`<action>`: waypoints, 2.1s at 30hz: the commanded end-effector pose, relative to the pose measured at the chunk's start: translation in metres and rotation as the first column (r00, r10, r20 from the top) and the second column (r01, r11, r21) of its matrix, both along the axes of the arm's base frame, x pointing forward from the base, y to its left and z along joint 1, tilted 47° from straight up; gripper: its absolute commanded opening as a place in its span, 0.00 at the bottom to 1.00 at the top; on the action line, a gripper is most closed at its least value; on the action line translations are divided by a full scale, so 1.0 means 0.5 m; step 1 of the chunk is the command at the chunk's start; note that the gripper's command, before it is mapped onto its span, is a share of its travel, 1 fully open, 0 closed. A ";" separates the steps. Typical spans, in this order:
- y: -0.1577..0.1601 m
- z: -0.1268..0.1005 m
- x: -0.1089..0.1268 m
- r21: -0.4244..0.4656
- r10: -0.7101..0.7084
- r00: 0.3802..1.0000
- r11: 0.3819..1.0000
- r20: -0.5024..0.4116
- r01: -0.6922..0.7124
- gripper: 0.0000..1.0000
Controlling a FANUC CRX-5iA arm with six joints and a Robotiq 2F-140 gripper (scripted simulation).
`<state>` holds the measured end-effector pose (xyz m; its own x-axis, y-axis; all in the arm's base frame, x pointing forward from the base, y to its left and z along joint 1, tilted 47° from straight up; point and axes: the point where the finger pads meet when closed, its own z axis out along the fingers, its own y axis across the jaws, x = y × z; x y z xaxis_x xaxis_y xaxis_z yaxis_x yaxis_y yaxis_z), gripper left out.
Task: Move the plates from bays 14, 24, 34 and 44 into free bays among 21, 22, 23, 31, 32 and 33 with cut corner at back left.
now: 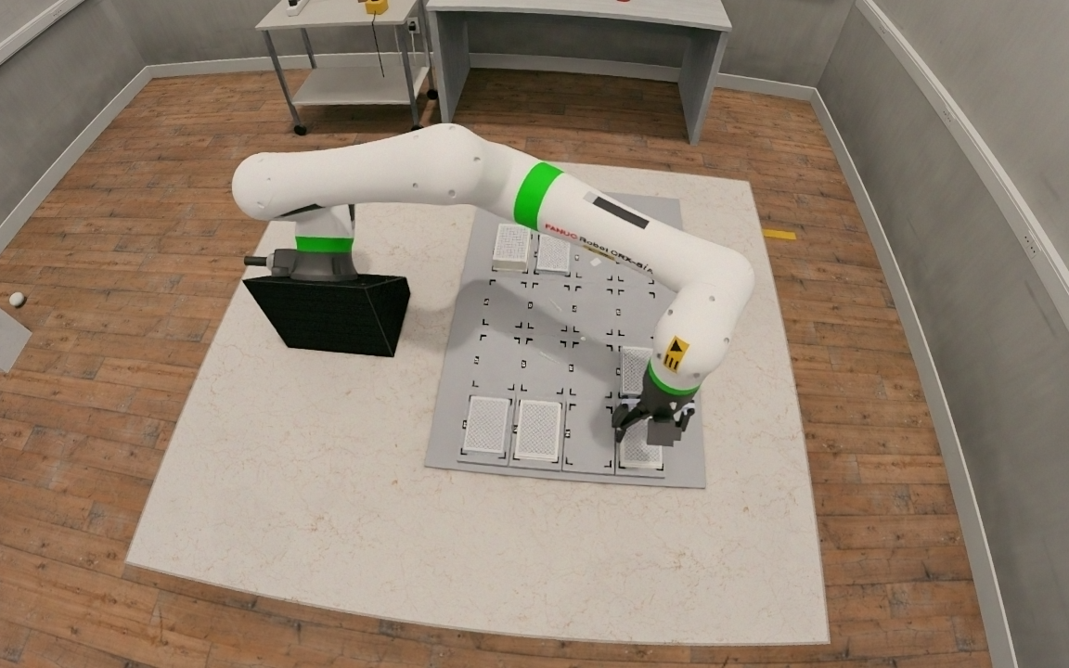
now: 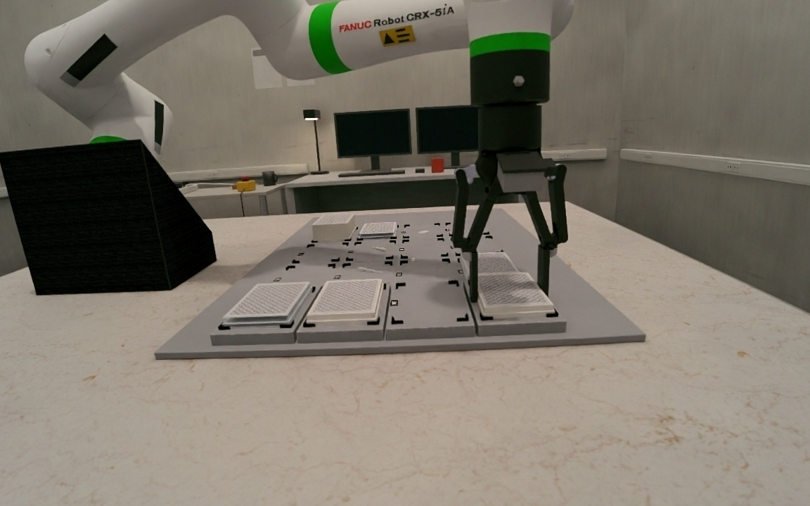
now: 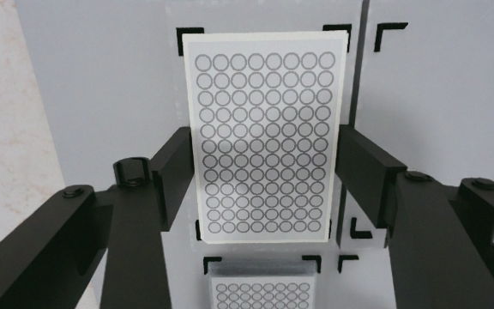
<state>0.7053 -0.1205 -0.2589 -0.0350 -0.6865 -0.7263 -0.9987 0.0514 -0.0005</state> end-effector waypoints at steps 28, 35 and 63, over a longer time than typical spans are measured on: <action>-0.004 0.002 0.001 -0.002 -0.001 1.000 1.000 0.002 0.001 0.58; -0.004 0.002 0.001 -0.002 -0.001 1.000 1.000 0.002 0.001 0.10; -0.009 0.008 0.001 -0.002 -0.001 1.000 1.000 0.002 0.001 0.10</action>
